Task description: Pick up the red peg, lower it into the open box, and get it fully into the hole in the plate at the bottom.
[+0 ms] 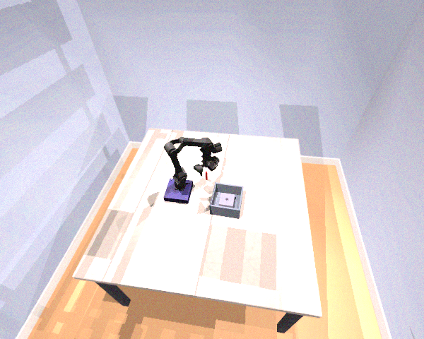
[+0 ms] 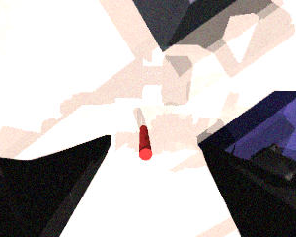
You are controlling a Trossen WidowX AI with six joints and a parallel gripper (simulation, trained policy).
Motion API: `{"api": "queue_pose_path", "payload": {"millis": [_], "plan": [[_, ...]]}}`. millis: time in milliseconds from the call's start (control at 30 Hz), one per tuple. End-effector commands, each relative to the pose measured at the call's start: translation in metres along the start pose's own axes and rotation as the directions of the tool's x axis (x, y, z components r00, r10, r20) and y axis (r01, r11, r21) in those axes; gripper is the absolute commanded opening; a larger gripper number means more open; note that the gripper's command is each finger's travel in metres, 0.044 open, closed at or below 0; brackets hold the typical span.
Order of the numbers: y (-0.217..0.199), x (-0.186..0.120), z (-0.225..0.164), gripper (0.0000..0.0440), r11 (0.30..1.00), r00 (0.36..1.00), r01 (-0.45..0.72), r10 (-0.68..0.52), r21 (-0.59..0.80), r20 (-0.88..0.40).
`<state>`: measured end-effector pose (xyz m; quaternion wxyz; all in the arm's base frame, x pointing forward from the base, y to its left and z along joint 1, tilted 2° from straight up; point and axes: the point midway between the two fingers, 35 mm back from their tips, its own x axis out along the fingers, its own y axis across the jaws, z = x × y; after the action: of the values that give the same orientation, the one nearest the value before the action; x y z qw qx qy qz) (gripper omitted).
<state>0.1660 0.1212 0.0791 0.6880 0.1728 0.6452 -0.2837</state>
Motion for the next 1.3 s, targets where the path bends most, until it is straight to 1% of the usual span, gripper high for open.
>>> {"api": "queue_pose_path", "payload": {"millis": [0, 267, 333, 400, 567, 833, 900, 967, 1267], "plan": [[0.002, 0.013, -0.004, 0.044, 1.0, 1.0, 0.004, -0.004, 0.0, -0.001], [0.012, 0.047, -0.008, 0.044, 1.0, 1.0, -0.019, 0.019, -0.004, 0.012], [0.013, 0.054, -0.009, 0.0428, 1.0, 1.0, -0.018, 0.018, -0.007, 0.011], [0.012, 0.06, -0.01, 0.0387, 1.0, 1.0, -0.011, 0.011, -0.009, 0.006], [0.009, 0.073, -0.013, 0.0256, 1.0, 1.0, 0.021, -0.021, -0.007, -0.01], [0.003, 0.08, -0.015, 0.0049, 0.997, 0.996, 0.081, -0.082, -0.007, -0.024], [0.002, 0.081, -0.016, 0.0011, 0.995, 0.995, 0.098, -0.099, -0.011, -0.024], [0.004, 0.075, -0.01, 0.0, 0.996, 0.996, 0.092, -0.092, -0.013, 0.0], [0.004, 0.036, 0.009, 0.0, 0.997, 0.995, 0.075, -0.074, -0.018, 0.069]]}}
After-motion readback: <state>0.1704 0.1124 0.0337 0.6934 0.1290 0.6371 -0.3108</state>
